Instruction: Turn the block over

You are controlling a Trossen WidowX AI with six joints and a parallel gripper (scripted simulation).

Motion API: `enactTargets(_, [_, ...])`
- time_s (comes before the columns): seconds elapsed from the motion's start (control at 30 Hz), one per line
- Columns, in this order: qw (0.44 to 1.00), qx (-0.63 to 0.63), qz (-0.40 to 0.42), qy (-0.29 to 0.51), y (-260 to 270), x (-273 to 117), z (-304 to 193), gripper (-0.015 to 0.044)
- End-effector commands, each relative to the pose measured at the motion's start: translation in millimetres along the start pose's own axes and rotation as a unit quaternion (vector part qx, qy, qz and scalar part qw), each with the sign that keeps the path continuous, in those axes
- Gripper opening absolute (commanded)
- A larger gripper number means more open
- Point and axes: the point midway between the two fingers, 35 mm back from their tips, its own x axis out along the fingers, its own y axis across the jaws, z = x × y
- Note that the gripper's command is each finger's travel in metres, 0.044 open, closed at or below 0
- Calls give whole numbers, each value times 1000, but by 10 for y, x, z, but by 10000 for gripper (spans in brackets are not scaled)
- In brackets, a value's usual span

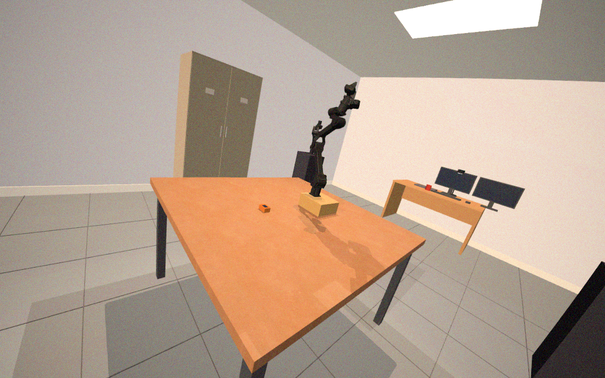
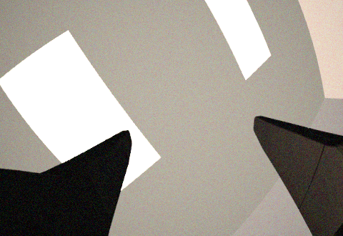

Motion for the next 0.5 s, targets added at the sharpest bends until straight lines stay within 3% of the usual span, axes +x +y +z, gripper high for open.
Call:
enactTargets(0.0, [1000,1,2,-1,10,-2,8,426])
enactTargets(0.3, [982,91,150,-69,790,-302,641,440])
enactTargets(0.47, [977,58,184,-94,957,-423,686,440])
